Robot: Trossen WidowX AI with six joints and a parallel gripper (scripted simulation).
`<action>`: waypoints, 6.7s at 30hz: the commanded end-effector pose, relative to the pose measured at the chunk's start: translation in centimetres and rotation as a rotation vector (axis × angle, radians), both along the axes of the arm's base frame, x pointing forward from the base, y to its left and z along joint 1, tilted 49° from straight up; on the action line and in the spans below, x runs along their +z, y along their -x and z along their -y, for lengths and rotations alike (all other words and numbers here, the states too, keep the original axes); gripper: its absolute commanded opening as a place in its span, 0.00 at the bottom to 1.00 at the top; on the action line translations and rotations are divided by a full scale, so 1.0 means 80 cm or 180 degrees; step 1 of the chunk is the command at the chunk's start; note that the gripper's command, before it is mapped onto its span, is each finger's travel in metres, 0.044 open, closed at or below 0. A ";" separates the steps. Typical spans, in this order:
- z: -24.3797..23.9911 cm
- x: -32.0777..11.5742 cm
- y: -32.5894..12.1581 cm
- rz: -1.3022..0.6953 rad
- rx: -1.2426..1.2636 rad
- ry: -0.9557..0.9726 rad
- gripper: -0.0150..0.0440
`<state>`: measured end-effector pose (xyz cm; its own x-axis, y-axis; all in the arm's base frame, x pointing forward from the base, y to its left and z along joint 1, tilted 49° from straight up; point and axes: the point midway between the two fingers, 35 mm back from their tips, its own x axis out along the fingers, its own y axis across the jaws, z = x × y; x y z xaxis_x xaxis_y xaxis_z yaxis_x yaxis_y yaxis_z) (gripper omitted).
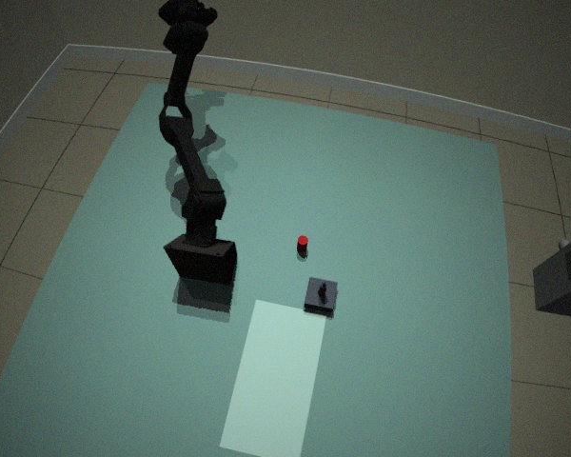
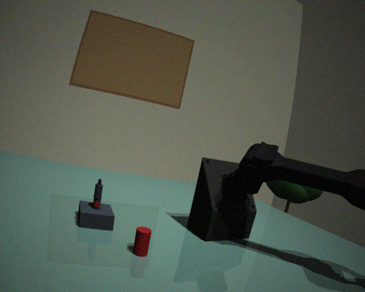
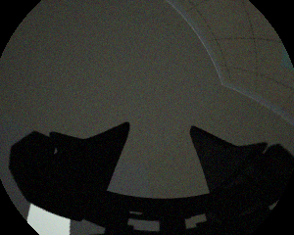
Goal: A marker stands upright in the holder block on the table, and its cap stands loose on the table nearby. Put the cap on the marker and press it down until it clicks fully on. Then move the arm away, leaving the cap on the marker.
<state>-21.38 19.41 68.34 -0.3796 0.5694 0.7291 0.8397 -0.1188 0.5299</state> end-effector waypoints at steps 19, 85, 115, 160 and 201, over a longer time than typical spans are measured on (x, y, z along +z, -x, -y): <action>0.166 0.066 -0.259 -0.2281 0.0592 -0.0968 0.66; 0.143 -0.745 -0.564 -1.0019 0.3156 -1.0294 0.66; 0.078 -0.806 -0.554 -1.0017 0.3157 -1.0291 0.66; 0.065 -0.823 -0.558 -1.0070 0.3295 -1.0076 0.25; 0.138 -0.794 -0.596 -0.9906 0.3166 -1.0355 0.25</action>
